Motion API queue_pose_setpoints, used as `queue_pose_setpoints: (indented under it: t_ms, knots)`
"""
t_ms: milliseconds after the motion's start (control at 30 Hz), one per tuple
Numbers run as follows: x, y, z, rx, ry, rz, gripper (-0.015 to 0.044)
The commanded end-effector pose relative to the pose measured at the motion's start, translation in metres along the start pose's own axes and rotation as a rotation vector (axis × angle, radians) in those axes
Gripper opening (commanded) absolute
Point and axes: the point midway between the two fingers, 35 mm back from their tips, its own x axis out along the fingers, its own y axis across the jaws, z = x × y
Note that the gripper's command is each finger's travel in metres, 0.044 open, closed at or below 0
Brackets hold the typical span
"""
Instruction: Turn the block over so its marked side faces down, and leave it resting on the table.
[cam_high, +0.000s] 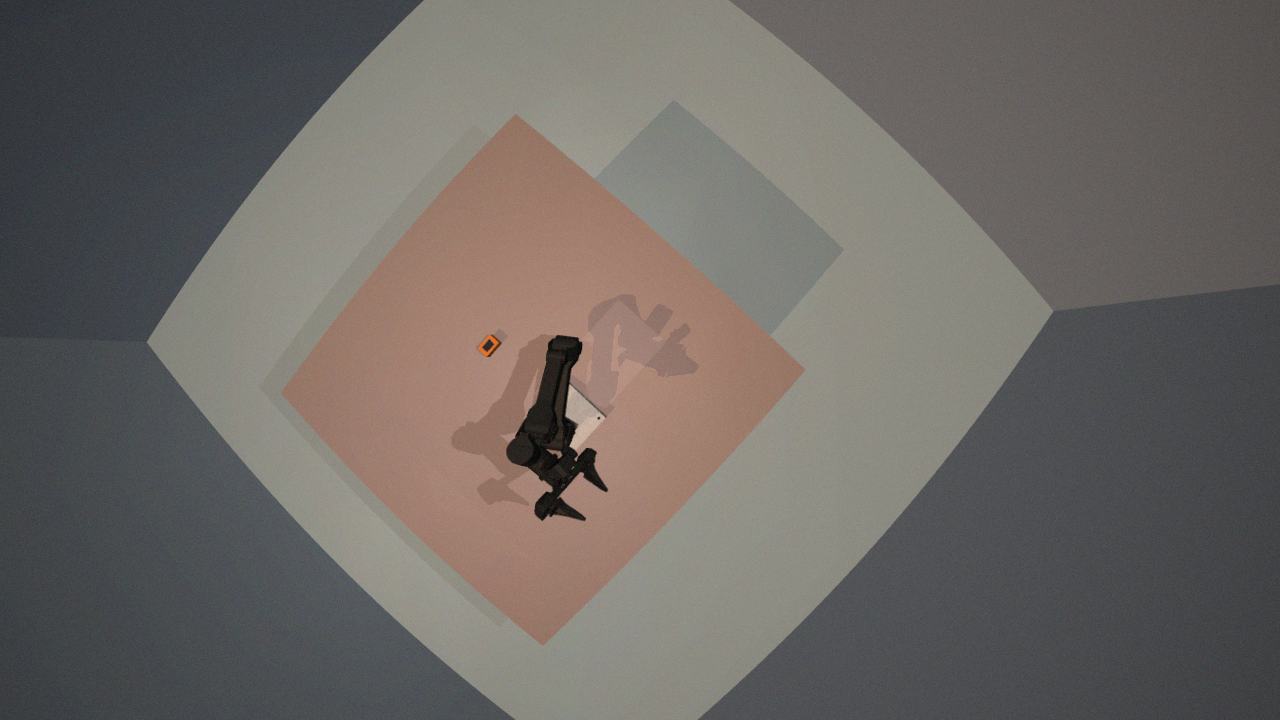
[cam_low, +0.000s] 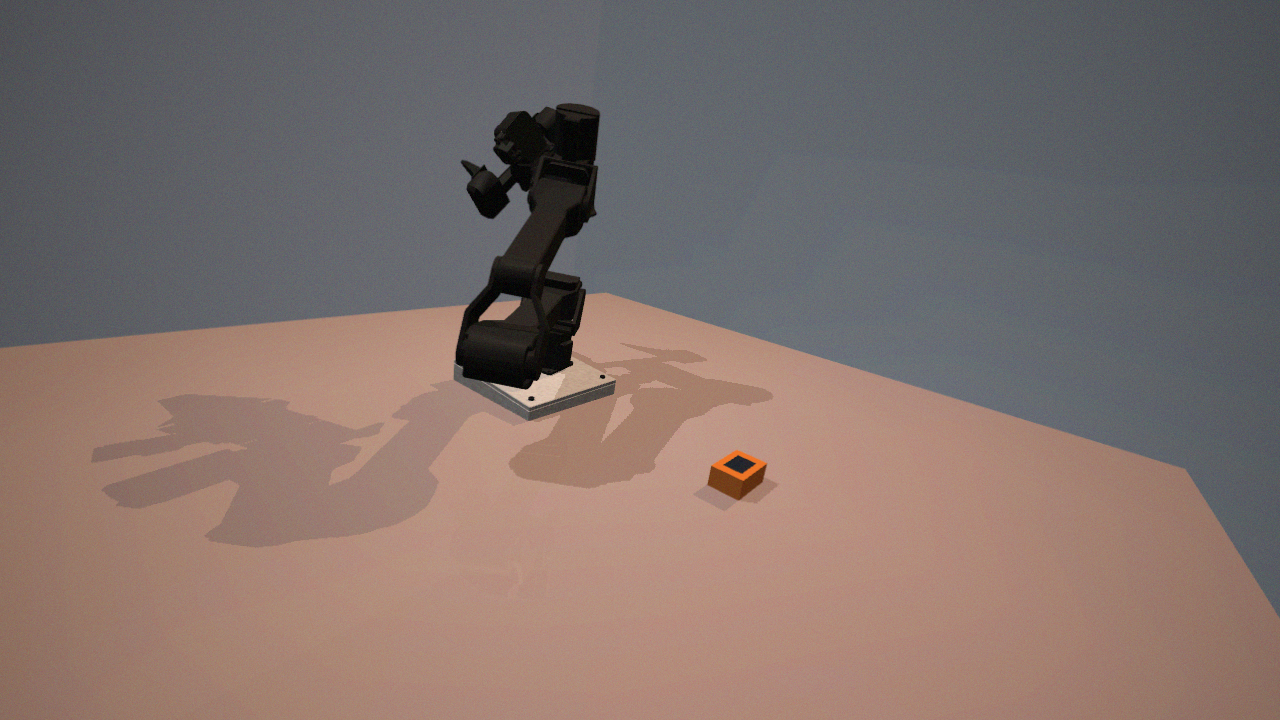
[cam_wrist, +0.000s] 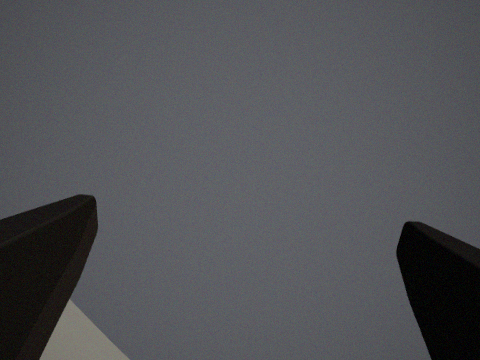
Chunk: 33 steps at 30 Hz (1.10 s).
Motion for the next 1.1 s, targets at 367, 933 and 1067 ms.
queue_pose_setpoints:
  t_ms: [367,933,1067]
  knots:
    - [-0.042,-0.112,-0.08,0.361,0.5,-0.498,0.044]
    - [-0.28,-0.175,-0.148,0.912,1.097,-1.447,0.044]
    - [-0.346,-0.157,-0.14,1.062,1.181,-1.69,0.044]
